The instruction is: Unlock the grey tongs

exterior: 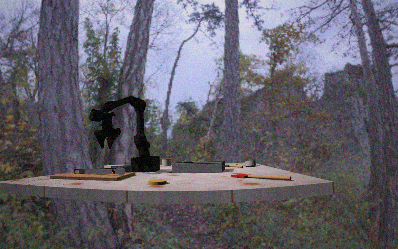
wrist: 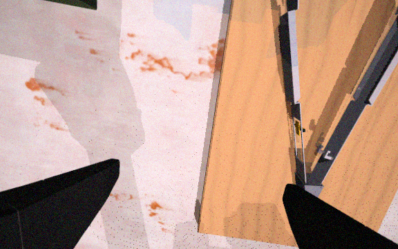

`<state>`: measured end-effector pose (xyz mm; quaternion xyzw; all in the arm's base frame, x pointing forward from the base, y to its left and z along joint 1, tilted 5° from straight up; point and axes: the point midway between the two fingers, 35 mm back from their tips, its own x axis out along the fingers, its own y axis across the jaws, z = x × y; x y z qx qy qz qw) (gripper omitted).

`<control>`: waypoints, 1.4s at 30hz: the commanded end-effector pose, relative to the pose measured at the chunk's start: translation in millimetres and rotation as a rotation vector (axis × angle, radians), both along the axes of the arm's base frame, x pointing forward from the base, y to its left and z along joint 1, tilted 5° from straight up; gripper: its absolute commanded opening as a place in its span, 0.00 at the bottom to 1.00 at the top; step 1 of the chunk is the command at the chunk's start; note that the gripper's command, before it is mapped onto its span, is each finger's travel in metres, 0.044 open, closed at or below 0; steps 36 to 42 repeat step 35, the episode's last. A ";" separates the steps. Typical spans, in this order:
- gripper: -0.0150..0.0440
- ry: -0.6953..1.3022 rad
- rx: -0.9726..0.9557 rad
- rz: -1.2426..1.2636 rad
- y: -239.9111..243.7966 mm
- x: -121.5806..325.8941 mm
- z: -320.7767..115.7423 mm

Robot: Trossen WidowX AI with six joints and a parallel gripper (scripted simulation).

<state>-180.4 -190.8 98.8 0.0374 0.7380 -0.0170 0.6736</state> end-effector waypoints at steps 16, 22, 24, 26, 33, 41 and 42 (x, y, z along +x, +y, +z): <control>1.00 0.000 -0.001 0.003 14.9 12.7 56.5; 1.00 0.000 -0.001 0.003 14.9 12.7 56.5; 1.00 0.000 -0.001 0.003 14.9 12.7 56.5; 1.00 0.000 -0.001 0.003 14.9 12.7 56.5; 1.00 0.000 -0.001 0.003 14.9 12.7 56.5; 1.00 0.000 -0.001 0.003 14.9 12.7 56.5; 1.00 0.000 -0.001 0.003 14.9 12.7 56.5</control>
